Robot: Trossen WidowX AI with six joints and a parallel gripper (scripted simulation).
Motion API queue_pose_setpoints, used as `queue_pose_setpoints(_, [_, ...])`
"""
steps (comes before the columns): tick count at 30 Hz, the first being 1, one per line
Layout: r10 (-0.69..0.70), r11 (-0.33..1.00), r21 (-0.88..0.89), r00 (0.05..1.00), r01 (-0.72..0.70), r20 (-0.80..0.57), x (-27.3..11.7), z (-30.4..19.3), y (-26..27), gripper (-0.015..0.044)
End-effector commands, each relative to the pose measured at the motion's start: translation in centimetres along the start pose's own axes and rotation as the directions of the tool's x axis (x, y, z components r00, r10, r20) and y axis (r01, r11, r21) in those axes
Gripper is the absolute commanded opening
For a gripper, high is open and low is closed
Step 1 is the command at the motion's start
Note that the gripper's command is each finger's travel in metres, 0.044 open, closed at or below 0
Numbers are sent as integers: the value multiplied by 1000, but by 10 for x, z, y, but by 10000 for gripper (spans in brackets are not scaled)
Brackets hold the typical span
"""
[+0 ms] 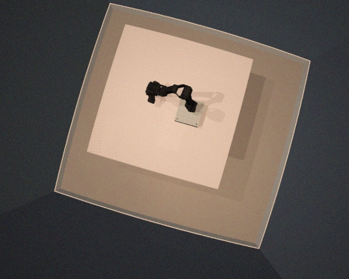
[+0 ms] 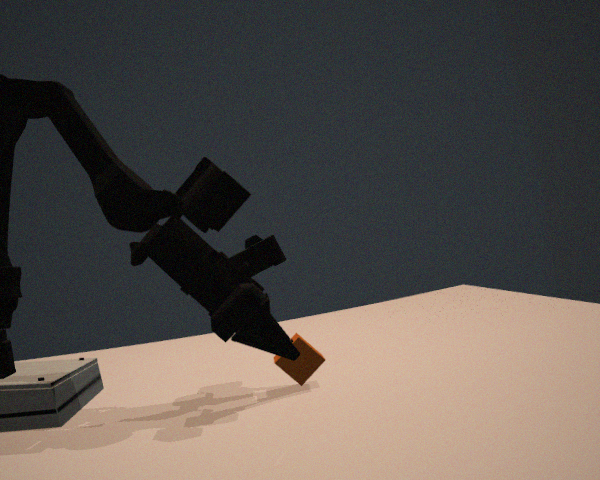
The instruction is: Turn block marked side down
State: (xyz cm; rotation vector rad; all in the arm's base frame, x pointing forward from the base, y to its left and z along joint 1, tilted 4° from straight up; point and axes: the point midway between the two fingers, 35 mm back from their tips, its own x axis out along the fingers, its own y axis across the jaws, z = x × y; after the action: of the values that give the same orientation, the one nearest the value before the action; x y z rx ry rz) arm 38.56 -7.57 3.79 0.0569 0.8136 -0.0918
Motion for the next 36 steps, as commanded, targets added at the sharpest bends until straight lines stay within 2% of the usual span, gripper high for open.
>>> queue_pose_setpoints(1, [4, 1000, 10, 999, -5, 40, 8, -8, 0, 0])
queue_pose_setpoints(12, [3, 1000, 10, 980, -5, 201, 15, -16, 1, 0])
queue_pose_setpoints(23, [4, 1000, 7, 935, -7, 354, 5, -23, 3, 0])
queue_pose_setpoints(36, [4, 1000, 6, 921, -7, 390, 2, -22, 3, 0])
